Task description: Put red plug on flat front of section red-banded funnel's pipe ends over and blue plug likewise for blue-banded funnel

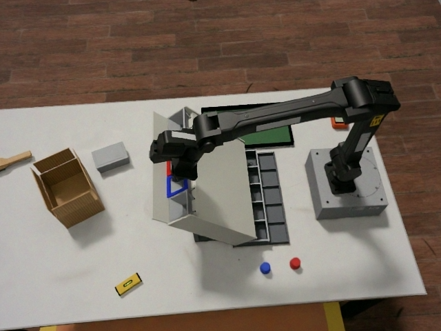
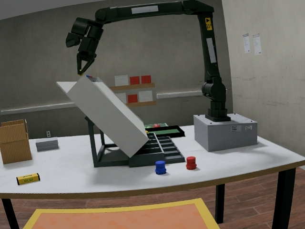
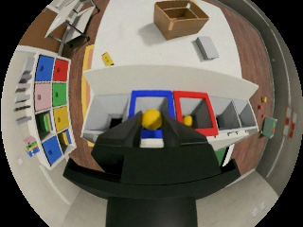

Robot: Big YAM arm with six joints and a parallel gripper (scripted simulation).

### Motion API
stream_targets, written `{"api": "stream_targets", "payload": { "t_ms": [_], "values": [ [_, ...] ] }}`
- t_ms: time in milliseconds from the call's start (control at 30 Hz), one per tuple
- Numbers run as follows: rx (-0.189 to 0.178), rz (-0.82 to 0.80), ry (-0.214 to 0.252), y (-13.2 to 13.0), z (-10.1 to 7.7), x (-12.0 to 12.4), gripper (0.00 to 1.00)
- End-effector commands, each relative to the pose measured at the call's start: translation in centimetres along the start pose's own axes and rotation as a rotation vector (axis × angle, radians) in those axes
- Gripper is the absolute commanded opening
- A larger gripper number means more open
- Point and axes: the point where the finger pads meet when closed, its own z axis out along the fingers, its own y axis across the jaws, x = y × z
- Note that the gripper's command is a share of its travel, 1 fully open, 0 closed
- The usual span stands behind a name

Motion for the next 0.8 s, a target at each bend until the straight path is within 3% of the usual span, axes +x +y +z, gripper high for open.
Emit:
{"api": "stream_targets", "payload": {
  "t_ms": [0, 767],
  "values": [
    [-0.002, 0.003, -0.028, -0.03, -0.65, -0.44, 0.00],
    [-0.001, 0.000, -0.017, -0.04, -1.23, -0.69, 0.00]
  ]
}}
